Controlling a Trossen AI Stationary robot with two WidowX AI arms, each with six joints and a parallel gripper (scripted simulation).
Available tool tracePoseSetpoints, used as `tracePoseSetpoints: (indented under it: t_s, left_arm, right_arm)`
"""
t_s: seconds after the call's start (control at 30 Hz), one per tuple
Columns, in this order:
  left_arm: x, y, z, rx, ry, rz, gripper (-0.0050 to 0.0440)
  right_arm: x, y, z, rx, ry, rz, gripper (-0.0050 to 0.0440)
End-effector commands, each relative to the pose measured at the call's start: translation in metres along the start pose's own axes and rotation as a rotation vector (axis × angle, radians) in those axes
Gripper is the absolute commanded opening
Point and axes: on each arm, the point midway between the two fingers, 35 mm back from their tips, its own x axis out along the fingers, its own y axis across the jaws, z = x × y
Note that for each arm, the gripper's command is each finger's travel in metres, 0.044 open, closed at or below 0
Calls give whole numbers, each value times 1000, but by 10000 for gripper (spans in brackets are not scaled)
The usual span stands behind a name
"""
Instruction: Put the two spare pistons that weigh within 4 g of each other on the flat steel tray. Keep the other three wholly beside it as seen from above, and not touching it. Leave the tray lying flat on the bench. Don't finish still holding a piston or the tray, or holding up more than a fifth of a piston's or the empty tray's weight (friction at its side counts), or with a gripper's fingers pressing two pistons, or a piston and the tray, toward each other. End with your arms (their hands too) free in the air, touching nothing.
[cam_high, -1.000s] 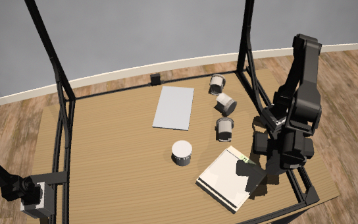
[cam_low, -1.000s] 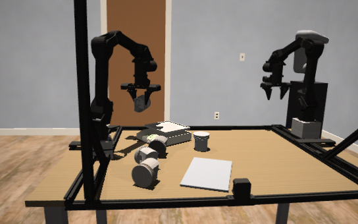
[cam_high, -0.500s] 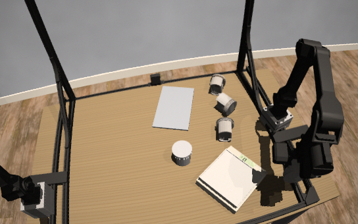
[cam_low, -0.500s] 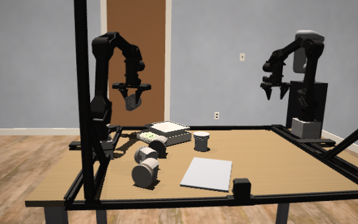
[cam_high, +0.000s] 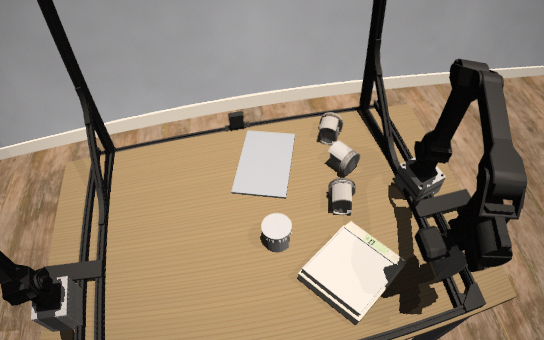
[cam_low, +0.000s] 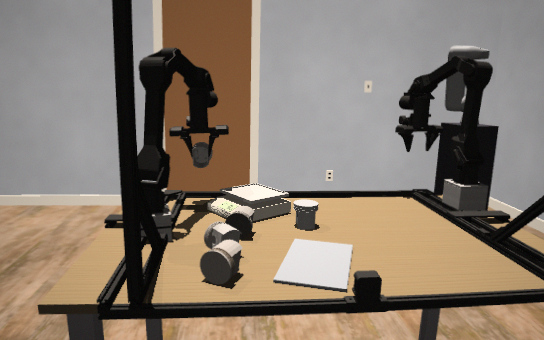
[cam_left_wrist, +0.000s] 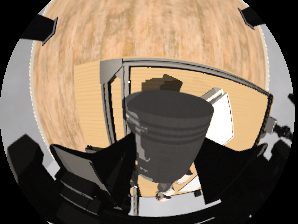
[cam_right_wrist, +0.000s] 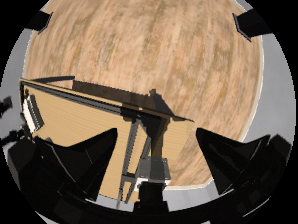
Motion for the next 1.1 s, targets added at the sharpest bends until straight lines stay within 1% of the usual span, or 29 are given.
tracePoseSetpoints:
  t_s: [0.0, 0.5, 0.57, 1.07]
  left_arm:
    - [-3, 0, 1, -46, -10, -15, 158]
    - [-3, 0, 1, -442, -9, -72, 158]
    - [-3, 0, 1, -442, -9, -72, 158]
    - [-3, 0, 1, -838, -8, -129, 158]
  right_arm:
    - [0, 0, 0, -1, 0, 2, 440]
    - [0, 0, 0, -1, 0, 2, 440]
    - [0, 0, 0, -1, 0, 2, 440]
    - [0, 0, 0, -1, 0, 2, 440]
